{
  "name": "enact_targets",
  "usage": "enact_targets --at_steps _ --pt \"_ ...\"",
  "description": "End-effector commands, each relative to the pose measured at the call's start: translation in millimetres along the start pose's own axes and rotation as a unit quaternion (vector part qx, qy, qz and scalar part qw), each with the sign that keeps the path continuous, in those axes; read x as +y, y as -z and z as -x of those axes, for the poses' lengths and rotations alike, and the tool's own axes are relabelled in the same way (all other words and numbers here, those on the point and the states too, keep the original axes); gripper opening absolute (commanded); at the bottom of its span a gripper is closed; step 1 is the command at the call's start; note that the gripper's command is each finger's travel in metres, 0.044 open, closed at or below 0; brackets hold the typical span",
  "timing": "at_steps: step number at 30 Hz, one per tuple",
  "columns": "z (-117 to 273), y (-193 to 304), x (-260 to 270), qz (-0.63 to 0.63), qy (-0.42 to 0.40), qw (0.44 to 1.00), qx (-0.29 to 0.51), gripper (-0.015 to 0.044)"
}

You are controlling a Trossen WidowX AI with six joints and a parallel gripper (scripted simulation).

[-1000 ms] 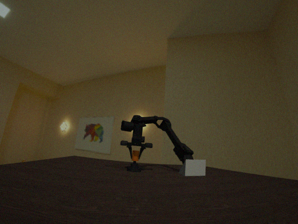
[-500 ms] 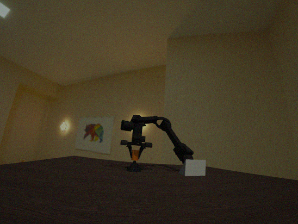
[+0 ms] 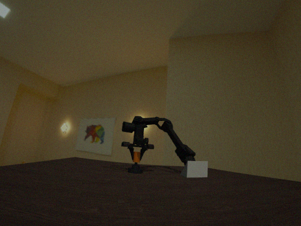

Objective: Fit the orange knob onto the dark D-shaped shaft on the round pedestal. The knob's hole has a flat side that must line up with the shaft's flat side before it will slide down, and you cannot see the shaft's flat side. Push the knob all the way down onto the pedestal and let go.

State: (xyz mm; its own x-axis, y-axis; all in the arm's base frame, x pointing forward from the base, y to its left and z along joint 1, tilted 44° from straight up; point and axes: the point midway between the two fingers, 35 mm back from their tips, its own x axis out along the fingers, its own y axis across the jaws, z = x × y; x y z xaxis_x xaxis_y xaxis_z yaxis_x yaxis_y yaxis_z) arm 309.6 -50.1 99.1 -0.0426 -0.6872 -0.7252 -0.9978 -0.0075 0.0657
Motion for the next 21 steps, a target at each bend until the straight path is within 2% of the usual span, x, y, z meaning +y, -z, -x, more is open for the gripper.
enact_targets --at_steps 1,21 --pt "2.0 0.7 -0.4 0.002 0.002 1.0 -0.001 0.0" --pt "2.2 1.0 -0.8 0.002 0.002 1.0 -0.001 0.0"
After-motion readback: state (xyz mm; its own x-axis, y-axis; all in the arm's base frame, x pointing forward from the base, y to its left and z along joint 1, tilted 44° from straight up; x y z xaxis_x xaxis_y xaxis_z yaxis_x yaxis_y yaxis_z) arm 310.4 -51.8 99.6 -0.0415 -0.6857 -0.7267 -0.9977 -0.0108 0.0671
